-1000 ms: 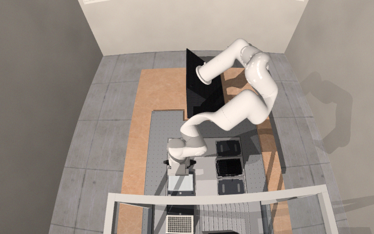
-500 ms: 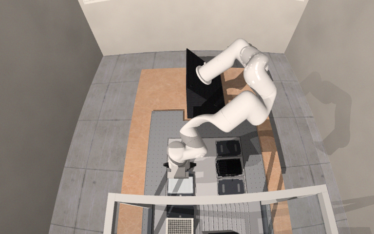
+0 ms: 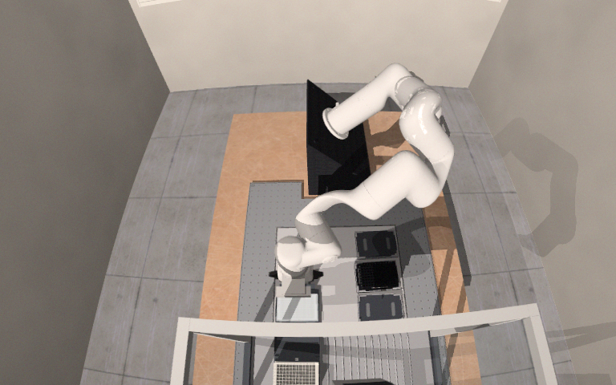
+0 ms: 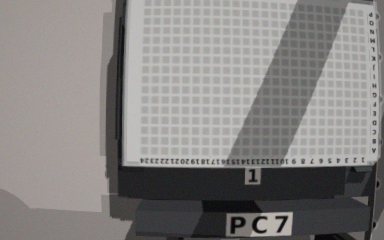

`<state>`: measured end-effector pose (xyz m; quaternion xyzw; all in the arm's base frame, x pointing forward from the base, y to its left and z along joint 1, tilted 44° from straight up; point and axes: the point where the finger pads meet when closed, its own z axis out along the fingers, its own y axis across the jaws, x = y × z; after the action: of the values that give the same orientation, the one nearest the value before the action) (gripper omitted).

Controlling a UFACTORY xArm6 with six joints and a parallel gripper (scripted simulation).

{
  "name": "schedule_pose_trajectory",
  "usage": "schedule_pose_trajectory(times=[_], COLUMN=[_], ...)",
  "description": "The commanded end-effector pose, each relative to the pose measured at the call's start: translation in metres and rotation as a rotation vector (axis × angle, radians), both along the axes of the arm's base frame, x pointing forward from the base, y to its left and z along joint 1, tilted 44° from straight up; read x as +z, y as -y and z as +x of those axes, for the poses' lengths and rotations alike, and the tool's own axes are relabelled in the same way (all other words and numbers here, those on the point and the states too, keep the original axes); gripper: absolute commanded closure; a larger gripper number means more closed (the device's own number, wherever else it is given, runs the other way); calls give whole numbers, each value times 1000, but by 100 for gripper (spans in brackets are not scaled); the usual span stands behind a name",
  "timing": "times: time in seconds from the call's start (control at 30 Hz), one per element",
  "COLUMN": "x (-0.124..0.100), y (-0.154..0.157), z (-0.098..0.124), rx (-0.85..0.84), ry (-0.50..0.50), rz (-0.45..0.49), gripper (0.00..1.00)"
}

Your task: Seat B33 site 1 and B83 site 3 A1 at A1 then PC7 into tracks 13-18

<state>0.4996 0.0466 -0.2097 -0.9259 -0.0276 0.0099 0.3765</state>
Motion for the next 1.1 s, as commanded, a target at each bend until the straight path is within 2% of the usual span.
schedule_pose_trajectory(times=[0.0,1.07], x=[1,1], y=[1,1], z=[4,13], rx=[-2,-2], ry=[4,4], rz=[-1,-1], gripper=[18,18])
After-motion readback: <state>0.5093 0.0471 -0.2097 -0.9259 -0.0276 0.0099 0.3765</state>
